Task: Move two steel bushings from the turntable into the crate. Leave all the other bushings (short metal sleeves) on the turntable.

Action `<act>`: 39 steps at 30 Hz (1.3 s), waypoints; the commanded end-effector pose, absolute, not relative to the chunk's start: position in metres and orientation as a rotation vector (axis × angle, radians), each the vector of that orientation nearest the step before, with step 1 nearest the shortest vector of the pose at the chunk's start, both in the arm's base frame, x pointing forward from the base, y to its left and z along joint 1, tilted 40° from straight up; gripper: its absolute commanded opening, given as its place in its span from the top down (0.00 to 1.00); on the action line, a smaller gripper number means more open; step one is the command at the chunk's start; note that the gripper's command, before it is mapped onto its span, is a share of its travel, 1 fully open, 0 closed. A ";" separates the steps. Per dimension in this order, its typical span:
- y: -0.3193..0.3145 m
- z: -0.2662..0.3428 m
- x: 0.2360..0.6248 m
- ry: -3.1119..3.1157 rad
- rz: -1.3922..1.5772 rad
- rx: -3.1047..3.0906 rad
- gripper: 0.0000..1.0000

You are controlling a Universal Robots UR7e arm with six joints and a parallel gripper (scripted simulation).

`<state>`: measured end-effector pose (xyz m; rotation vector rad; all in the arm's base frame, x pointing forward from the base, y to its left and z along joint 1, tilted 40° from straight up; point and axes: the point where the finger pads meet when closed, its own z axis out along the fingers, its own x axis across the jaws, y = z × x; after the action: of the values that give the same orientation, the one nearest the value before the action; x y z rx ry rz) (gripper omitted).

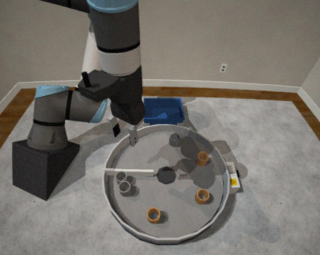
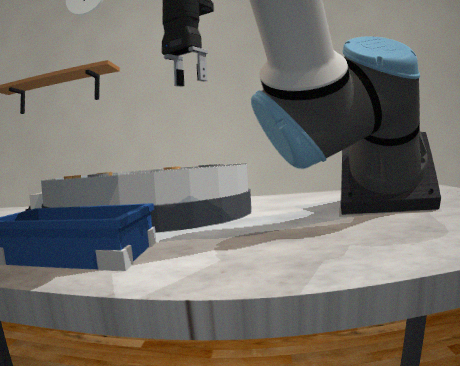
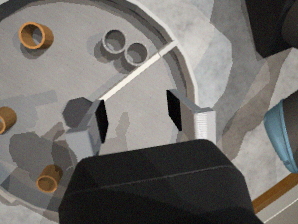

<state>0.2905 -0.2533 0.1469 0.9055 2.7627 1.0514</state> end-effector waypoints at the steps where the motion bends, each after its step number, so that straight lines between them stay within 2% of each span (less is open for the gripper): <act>1: -0.257 0.137 0.287 2.762 1.048 0.905 0.00; 7: -0.257 0.137 0.287 2.762 1.048 0.905 0.00; 12: -0.265 0.090 0.271 2.762 1.049 0.905 0.00; 24: -0.265 0.090 0.271 2.762 1.049 0.905 0.00; 29: -0.273 0.043 0.254 2.762 1.050 0.904 0.00; 39: -0.273 0.043 0.254 2.762 1.050 0.904 0.00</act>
<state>0.2552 -0.2719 0.0462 0.9037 2.7627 1.0518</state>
